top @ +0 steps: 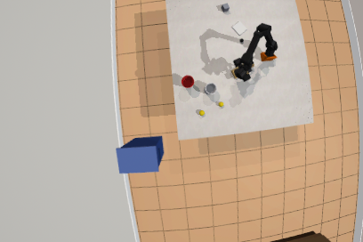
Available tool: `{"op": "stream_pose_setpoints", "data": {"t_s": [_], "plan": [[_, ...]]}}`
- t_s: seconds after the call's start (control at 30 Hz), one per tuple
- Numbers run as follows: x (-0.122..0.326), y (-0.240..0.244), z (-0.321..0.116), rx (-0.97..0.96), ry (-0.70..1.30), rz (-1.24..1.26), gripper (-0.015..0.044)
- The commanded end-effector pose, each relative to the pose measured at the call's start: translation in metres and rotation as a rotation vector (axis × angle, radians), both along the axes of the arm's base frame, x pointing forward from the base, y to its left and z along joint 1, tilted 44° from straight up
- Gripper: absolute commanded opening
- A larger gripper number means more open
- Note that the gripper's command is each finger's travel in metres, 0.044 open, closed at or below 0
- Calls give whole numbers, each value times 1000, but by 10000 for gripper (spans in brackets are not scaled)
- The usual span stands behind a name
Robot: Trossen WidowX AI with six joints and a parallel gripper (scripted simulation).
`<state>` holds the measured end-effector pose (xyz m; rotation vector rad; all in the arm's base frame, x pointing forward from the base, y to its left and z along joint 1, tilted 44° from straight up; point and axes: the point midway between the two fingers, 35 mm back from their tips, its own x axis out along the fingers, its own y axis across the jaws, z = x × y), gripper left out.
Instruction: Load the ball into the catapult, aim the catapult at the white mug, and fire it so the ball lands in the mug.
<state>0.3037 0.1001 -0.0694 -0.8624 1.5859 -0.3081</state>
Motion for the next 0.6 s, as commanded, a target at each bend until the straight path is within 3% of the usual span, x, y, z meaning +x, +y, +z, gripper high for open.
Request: {"op": "stream_pose_setpoints", "data": {"t_s": [0.0,0.23,0.43,0.57], "plan": [[0,1,0,0,0,1,335],[0,1,0,0,0,1,151],[0,1,0,0,0,1,111],[0,27,28,1,0,2,6]]}}
